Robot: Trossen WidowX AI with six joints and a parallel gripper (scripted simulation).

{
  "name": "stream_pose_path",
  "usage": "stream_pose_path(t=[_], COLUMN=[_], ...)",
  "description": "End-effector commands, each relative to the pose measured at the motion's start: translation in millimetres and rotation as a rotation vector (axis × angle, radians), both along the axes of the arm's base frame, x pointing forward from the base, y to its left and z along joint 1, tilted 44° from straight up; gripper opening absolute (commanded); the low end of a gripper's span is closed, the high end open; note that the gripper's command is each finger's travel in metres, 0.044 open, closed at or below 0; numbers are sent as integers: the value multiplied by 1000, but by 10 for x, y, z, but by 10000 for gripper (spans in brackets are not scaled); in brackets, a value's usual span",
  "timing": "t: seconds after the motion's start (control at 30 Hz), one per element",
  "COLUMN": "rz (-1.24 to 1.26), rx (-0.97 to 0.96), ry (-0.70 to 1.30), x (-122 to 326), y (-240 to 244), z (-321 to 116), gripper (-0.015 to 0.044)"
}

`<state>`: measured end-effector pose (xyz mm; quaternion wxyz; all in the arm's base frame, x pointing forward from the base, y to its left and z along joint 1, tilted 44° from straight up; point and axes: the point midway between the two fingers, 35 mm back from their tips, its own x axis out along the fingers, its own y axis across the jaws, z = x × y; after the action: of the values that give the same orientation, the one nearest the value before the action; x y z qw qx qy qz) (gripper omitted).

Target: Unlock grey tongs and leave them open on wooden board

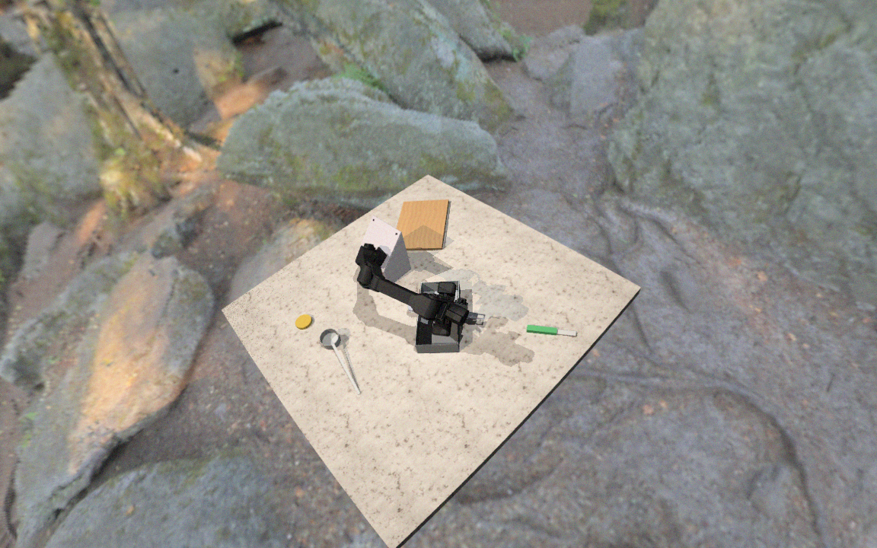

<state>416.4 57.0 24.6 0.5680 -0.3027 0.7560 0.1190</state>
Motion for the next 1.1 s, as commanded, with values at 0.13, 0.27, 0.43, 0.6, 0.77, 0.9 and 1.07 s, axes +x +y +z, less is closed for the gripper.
stream_pose_path(t=[0.13, 0.27, 0.43, 0.6, 0.77, 0.9, 1.07], rz=[-22, -22, -22, -22, -22, -22, -22], rx=[2, 2, 2, 2, 2, 2, 1], ry=[-17, -17, -17, -17, -17, -17, -17], x=[26, 26, 25, 22, 16, 9, -1], y=[63, 63, 55, 31, 5, -16, -42], z=[10, 10, -16, -90, -168, -231, -309], gripper=[260, 260, 260, 260, 260, 260, 260])
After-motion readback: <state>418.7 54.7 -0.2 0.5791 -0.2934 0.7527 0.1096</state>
